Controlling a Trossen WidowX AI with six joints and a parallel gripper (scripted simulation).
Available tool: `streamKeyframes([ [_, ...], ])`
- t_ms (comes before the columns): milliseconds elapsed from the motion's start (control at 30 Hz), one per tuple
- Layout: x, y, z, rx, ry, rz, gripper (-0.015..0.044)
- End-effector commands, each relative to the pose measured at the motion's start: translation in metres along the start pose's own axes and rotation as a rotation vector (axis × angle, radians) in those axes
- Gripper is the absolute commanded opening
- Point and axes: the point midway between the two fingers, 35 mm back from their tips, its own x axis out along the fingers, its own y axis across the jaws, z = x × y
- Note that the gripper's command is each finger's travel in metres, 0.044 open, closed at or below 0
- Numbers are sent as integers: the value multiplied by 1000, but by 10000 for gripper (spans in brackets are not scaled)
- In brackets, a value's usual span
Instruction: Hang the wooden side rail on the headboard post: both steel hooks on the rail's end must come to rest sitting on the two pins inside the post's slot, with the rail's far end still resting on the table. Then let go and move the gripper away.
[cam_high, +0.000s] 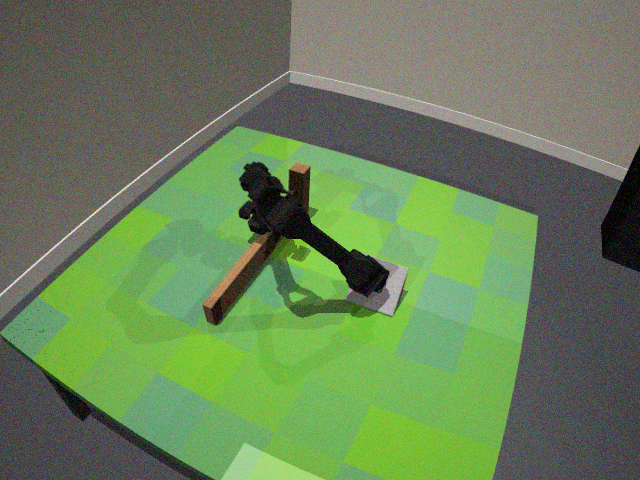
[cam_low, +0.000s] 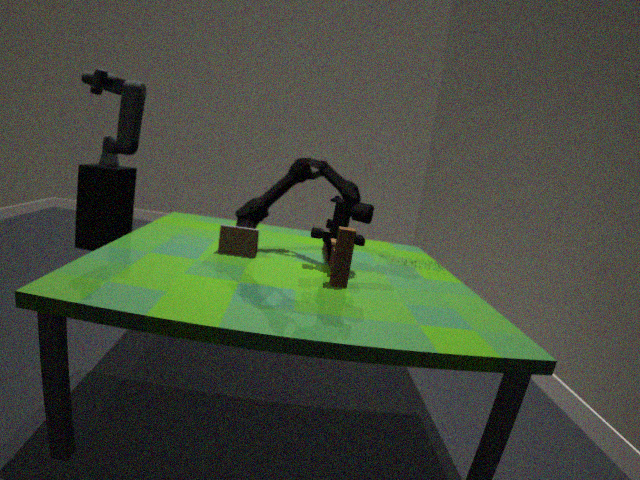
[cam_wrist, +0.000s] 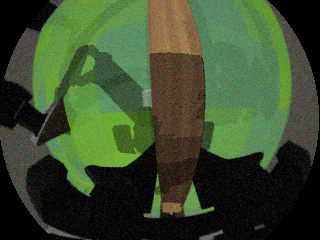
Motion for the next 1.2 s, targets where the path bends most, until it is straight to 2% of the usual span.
streamKeyframes([
  [0, -8, -3, -2, -2, 2, -23, 0],
  [1167, -14, -3, -2, -2, 2, -23, 0],
])
